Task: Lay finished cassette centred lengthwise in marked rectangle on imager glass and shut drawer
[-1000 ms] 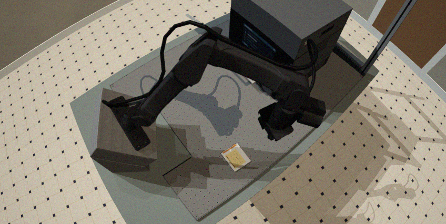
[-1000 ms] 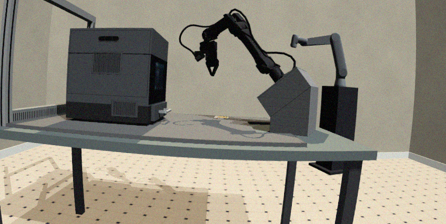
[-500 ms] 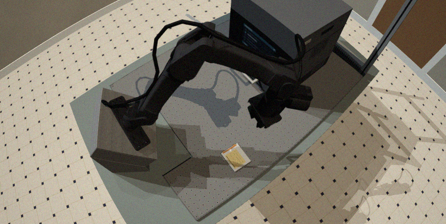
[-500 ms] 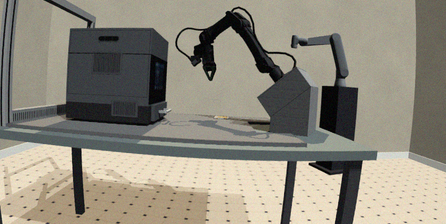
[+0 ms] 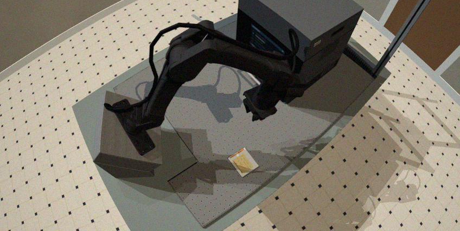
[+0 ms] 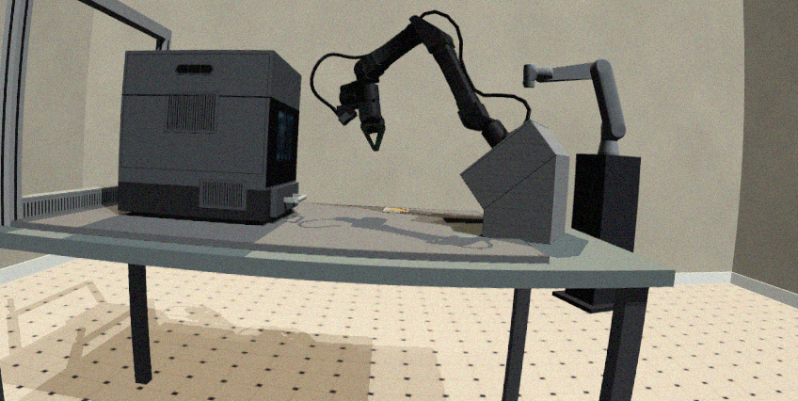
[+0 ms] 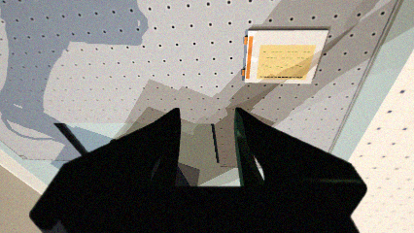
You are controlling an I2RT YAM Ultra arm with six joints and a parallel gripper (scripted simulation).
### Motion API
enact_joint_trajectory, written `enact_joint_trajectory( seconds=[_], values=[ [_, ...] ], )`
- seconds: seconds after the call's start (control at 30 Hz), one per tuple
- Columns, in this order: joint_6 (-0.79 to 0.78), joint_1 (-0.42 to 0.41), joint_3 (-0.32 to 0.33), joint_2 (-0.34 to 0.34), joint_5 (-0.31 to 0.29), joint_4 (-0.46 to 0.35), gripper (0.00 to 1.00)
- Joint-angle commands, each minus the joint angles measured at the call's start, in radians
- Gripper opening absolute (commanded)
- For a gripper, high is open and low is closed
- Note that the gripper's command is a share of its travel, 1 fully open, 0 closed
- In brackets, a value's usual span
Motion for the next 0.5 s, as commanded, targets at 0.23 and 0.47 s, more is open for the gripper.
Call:
enact_joint_trajectory(
  seconds=[0.23,0.47],
  values=[
    [0.139,0.149,-0.13,-0.09,0.104,0.101,0.35],
    [0.23,0.285,-0.25,-0.138,0.189,0.165,0.35]
  ],
)
